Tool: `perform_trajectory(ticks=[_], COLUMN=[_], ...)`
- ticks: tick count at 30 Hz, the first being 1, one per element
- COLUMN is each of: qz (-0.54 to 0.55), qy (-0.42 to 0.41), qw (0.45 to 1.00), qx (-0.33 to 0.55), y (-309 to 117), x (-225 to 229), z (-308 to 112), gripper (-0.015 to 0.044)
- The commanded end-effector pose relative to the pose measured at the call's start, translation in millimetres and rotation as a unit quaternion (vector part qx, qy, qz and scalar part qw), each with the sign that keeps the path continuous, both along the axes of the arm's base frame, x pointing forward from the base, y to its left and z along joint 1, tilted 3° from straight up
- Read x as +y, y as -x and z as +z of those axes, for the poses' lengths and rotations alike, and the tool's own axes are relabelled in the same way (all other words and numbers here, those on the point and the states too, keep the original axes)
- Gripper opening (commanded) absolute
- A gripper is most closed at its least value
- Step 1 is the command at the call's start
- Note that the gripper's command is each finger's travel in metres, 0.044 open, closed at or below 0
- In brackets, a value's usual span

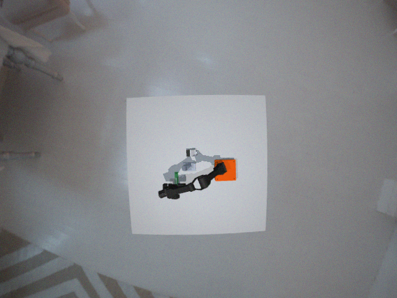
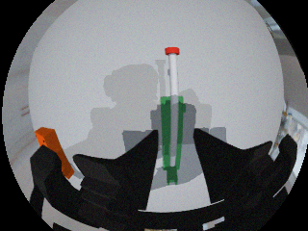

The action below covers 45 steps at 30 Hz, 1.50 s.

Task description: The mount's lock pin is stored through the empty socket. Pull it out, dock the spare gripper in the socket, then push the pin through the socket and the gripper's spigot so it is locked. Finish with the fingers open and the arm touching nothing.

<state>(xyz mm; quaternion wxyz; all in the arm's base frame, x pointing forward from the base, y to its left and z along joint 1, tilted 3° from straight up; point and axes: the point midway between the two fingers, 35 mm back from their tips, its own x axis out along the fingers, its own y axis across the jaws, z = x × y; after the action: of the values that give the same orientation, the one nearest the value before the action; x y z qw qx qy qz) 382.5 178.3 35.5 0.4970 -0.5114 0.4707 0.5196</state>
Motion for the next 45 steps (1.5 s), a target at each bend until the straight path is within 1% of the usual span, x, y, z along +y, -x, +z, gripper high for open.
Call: perform_trajectory(ticks=[1,18,23,29,33,40,45], qz=[0.002,0.002,0.002,0.002,0.002,0.002,0.001], qy=[0.002,0.002,0.002,0.002,0.002,0.002,0.001], qw=[1.0,1.0,1.0,1.0,1.0,1.0,1.0], qx=[0.0,0.0,0.0,0.0,0.0,0.0,0.002], y=[0,0,0,0,0,1,2], x=[-1,-4,-5,-5,-5,-5,-4], z=[-6,-34,-36,-36,-36,-35,-26], gripper=[0.018,0.018,0.018,0.0023,0.0,0.0,0.0])
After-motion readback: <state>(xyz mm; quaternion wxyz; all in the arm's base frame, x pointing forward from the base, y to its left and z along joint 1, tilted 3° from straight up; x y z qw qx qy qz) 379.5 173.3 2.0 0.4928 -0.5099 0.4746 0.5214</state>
